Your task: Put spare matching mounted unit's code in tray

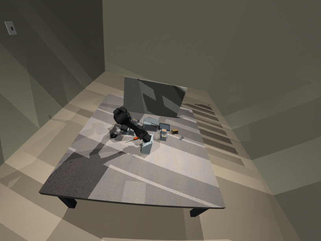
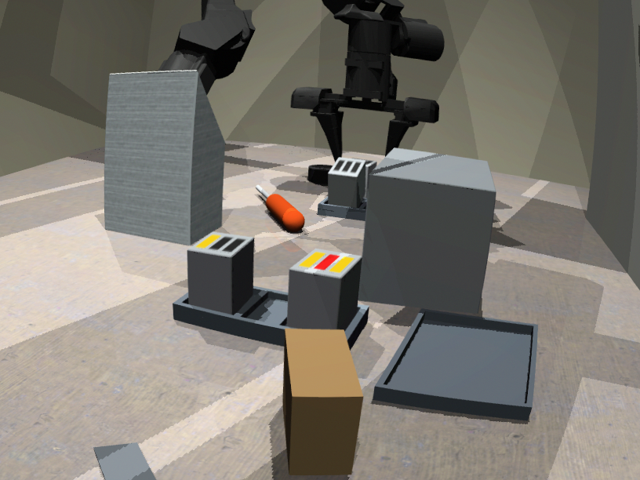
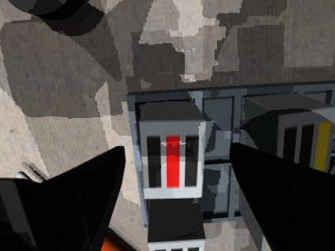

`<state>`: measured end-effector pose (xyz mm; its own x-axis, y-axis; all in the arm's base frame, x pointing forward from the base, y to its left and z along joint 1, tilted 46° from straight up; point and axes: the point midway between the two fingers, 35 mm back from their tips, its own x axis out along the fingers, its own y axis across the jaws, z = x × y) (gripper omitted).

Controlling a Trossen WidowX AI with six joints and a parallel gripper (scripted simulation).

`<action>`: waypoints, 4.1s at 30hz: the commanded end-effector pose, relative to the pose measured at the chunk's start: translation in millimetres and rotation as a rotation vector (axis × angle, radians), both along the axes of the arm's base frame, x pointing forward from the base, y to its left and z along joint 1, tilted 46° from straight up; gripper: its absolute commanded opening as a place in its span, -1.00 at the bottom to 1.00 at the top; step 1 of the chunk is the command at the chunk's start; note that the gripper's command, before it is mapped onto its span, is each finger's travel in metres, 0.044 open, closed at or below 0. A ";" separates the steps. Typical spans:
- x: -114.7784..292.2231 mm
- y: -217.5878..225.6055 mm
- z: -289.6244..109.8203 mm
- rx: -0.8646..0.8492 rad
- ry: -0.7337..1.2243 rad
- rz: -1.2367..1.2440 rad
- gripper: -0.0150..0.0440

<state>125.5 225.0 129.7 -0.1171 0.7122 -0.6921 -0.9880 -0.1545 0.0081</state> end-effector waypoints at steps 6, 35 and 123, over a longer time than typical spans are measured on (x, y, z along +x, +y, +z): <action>-3.6 8.9 -11.7 -0.004 0.007 -0.005 0.53; -7.9 18.4 -19.2 0.006 0.007 -0.001 -0.06; 126.1 -135.8 50.3 -0.076 0.030 -0.091 -0.49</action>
